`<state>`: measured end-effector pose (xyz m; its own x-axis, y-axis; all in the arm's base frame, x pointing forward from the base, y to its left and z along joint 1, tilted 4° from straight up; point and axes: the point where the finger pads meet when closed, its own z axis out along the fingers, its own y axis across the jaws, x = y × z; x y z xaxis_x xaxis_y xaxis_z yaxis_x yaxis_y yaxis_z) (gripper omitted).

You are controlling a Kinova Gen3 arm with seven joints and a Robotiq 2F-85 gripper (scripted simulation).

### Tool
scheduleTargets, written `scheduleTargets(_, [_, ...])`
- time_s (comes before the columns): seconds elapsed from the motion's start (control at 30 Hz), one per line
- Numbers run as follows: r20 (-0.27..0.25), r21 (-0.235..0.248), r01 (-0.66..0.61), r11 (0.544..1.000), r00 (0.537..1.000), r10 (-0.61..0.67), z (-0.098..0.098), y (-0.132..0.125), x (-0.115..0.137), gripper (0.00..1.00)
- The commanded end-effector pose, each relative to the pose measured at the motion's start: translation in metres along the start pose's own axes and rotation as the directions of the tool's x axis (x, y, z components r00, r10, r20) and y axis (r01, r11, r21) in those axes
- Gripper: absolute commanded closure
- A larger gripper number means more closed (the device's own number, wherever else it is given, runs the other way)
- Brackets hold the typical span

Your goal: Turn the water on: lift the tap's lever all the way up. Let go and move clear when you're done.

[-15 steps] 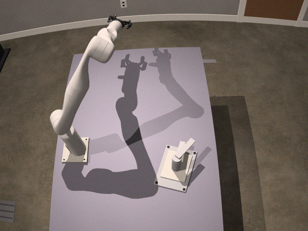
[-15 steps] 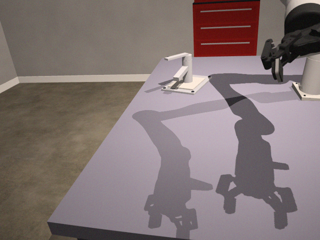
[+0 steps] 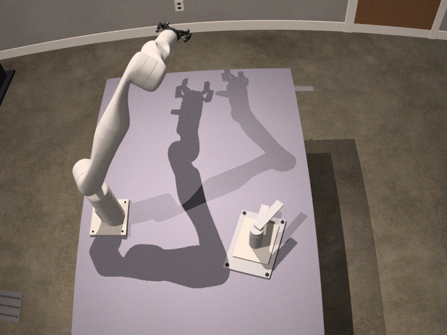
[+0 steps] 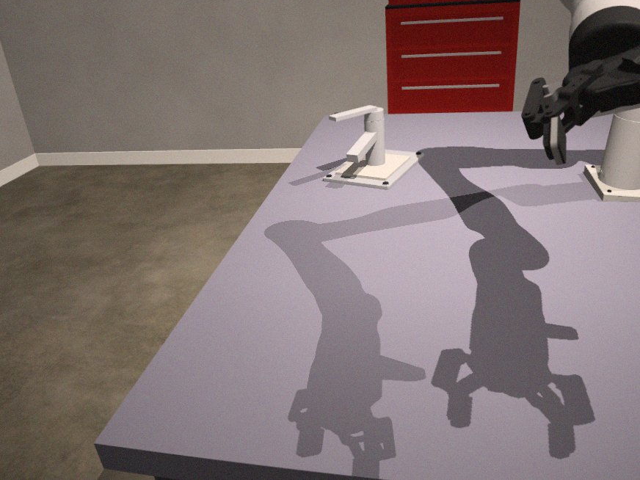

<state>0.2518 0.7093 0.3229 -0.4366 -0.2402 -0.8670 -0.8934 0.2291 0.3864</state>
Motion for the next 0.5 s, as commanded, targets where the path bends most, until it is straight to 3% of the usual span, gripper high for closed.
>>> scheduleTargets(0.0, [0.002,0.000,0.001,1.000,1.000,-0.001,0.000,0.000,-0.001,0.00])
scheduleTargets(0.47, [-0.010,0.006,0.011,1.000,1.000,-0.011,-0.001,-0.013,-0.003,0.00])
